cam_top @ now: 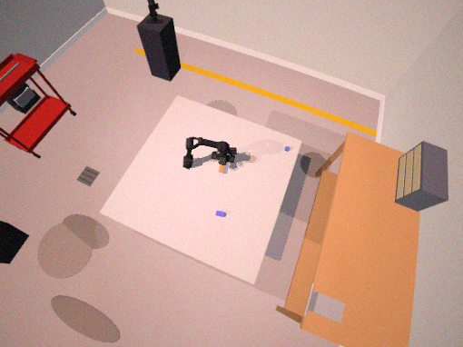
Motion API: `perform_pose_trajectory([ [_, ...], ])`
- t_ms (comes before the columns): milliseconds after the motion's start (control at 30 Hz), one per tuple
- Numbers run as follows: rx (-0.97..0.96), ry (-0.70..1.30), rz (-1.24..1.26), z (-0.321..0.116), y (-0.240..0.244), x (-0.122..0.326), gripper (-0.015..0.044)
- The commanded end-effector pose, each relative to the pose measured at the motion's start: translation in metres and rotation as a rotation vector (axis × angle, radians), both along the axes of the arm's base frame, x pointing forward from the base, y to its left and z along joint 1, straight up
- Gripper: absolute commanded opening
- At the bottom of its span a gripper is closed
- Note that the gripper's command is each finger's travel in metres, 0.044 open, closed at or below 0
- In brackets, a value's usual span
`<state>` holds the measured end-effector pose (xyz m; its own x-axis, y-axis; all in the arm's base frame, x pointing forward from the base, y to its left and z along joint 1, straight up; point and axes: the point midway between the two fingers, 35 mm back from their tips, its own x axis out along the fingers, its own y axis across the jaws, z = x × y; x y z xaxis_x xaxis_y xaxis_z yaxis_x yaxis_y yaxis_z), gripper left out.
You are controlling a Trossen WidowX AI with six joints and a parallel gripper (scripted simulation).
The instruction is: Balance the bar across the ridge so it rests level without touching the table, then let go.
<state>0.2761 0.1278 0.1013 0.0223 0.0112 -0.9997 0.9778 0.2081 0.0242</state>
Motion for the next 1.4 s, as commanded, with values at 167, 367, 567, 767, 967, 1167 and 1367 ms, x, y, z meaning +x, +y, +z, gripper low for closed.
perform_pose_trajectory([
  [167,0.0,-0.002,-0.002,-0.0011,0.0001,0.0005,0.0],
  [367,0.0,-0.002,-0.002,-0.0015,0.0001,0.0005,0.0],
  [567,0.0,-0.002,-0.002,-0.0021,0.0002,0.0005,0.0],
  [767,0.0,-0.002,-0.002,-0.0025,0.0002,0.0005,0.0],
  [967,0.0,-0.002,-0.002,-0.0031,0.0002,0.0005,0.0],
  [1167,0.0,-0.002,-0.002,-0.0035,0.0003,0.0005,0.0],
  [1367,0.0,-0.002,-0.002,-0.0041,0.0003,0.0005,0.0],
])
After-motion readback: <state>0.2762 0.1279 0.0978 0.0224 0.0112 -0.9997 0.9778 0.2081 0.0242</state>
